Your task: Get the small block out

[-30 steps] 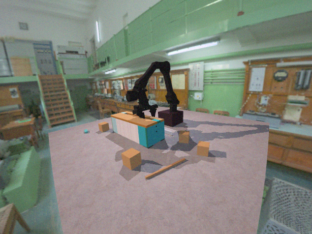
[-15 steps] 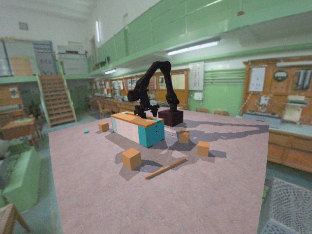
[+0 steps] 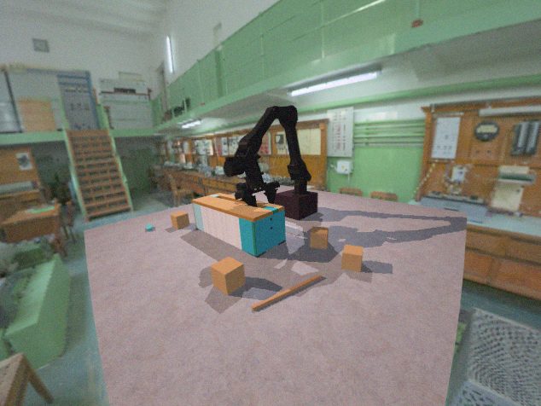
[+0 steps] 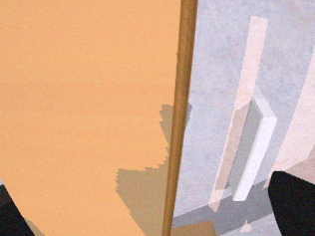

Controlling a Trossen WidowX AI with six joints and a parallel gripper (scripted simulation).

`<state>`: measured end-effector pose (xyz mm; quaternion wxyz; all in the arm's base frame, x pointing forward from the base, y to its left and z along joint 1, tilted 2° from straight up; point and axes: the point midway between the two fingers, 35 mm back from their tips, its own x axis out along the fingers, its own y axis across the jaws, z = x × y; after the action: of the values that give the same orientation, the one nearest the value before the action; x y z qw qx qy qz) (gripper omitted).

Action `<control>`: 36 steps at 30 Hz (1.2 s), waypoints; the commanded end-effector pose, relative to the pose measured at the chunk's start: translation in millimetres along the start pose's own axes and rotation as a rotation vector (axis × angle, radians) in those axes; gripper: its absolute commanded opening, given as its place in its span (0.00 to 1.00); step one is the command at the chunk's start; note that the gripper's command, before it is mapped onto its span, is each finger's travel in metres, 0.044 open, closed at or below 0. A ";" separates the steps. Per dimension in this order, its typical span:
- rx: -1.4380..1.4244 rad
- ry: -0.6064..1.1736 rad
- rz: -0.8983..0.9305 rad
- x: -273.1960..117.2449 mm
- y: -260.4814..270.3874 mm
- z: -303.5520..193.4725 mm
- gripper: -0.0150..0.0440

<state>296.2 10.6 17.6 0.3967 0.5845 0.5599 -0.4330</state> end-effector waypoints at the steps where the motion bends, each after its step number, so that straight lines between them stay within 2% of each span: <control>1: -0.015 0.009 0.005 2.7 1.5 -8.5 0.93; 26: -0.015 0.011 0.005 10.7 1.3 -32.6 0.93; 29: -0.016 0.012 0.003 -2.6 2.0 -36.8 0.93; 33: -0.018 0.016 -0.005 -44.1 -0.9 -49.8 0.93; 36: -0.018 0.016 -0.006 -47.2 -1.4 -50.8 0.93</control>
<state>297.7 43.5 67.0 0.3951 0.5809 0.5680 -0.4288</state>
